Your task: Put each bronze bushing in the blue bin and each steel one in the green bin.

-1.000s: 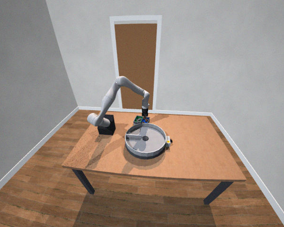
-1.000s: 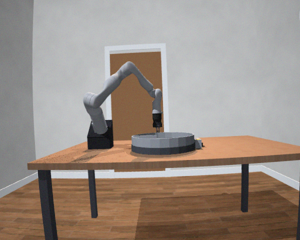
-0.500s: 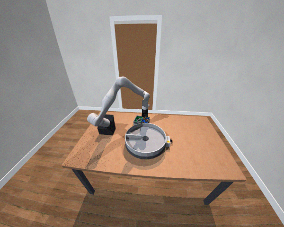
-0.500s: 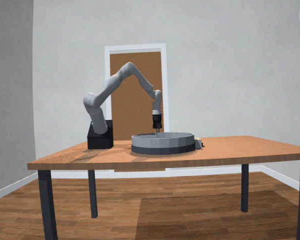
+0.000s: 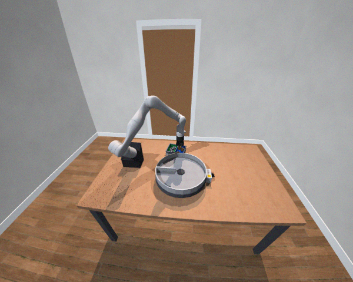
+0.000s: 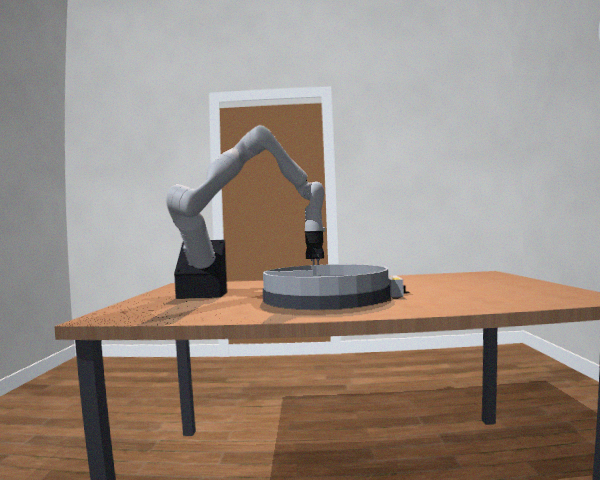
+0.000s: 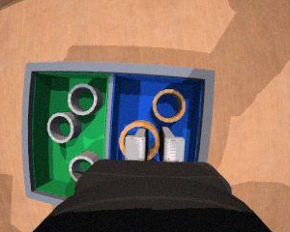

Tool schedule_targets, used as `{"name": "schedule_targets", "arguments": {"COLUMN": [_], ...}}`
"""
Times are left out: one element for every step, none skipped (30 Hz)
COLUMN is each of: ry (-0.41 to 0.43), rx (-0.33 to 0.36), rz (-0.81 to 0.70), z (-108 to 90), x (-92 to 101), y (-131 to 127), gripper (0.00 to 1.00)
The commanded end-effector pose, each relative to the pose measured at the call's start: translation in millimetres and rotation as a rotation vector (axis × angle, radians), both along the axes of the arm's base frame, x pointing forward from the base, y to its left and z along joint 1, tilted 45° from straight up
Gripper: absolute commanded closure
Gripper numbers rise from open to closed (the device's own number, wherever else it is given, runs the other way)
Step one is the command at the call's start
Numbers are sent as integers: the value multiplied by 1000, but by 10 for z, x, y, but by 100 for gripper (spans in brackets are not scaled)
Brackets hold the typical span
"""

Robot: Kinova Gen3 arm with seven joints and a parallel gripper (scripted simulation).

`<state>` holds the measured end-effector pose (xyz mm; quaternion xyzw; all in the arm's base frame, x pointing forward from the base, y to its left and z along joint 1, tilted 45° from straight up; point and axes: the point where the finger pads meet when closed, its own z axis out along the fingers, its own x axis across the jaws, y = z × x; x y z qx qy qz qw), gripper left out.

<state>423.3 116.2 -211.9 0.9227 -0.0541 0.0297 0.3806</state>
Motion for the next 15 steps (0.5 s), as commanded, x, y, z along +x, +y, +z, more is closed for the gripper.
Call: {"name": "schedule_targets", "arguments": {"ry": [-1,-1,-1,-1,-1,-1,-1,-1,-1,-1,-1,-1,-1,-1,-1], "rx": [1,1,1,1,1,1,1,1,1,1,1,1,1,1,1], "rz": [1,1,1,1,1,1,1,1,1,1,1,1,1,1,1], "z": [3,3,3,3,-5,-13,-22,-30,-39,-39,-39,-39,-47,-56,-65], "x": [5,5,5,5,6,6,6,6,6,6,6,6,6,7,7], "y": [10,10,10,10,2,-6,-15,-23,-32,-32,-32,-32,-40,-49,-57], "gripper": [100,100,100,100,100,100,100,100,100,100,100,100,100,100,100]}}
